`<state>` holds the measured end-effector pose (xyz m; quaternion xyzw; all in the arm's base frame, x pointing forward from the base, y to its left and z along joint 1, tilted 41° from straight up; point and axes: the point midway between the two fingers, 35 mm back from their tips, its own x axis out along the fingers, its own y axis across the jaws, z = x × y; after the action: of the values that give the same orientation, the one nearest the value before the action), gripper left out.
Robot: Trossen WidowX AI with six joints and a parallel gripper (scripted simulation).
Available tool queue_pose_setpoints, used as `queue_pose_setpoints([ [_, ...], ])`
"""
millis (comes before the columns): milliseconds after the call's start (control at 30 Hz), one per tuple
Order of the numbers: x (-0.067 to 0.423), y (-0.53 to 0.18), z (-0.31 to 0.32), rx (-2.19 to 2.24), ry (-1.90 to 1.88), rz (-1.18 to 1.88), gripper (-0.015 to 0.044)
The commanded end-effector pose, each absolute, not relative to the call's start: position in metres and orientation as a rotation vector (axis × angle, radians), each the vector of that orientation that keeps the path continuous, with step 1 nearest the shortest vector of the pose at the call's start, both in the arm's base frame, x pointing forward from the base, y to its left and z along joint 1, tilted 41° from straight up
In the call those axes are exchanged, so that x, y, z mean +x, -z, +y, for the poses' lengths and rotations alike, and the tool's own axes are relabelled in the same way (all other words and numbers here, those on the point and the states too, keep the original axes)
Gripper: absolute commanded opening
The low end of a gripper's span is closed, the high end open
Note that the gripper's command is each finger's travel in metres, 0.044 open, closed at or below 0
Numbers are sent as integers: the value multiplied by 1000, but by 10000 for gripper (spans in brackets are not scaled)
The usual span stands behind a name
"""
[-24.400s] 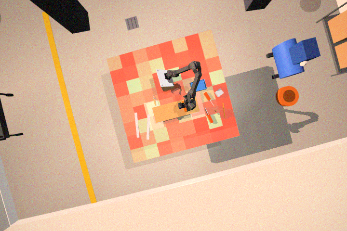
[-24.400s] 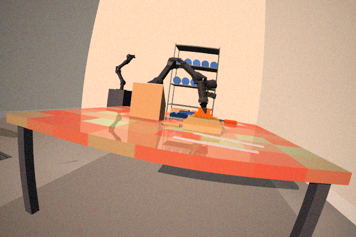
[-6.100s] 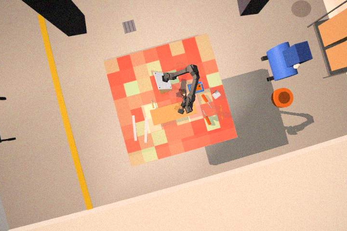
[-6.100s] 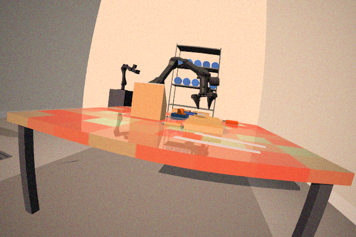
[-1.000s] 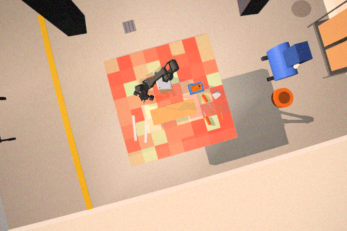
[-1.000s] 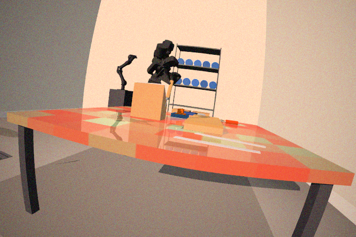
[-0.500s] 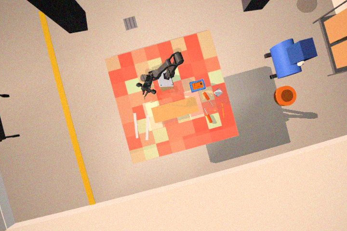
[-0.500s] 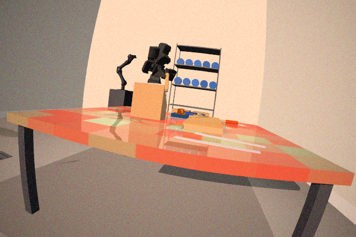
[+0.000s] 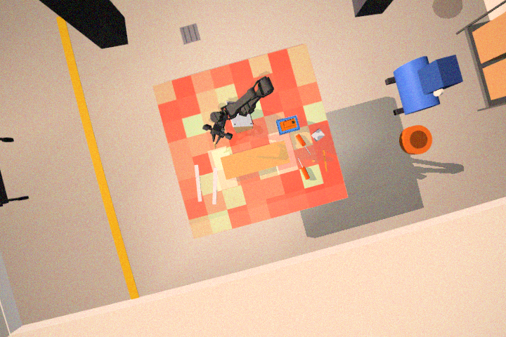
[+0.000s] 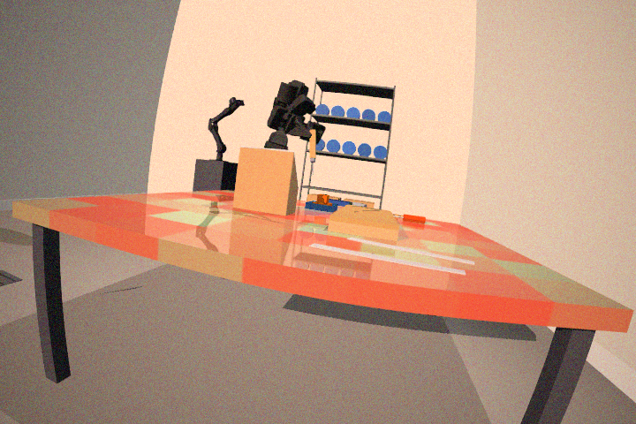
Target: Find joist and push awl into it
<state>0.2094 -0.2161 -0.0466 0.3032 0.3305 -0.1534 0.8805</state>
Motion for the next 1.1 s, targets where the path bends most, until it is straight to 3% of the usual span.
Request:
queue_pose_setpoints([
  [0, 225, 36, -210, 591, 282, 693, 0],
  [1067, 326, -59, -78, 576, -92, 693, 0],
])
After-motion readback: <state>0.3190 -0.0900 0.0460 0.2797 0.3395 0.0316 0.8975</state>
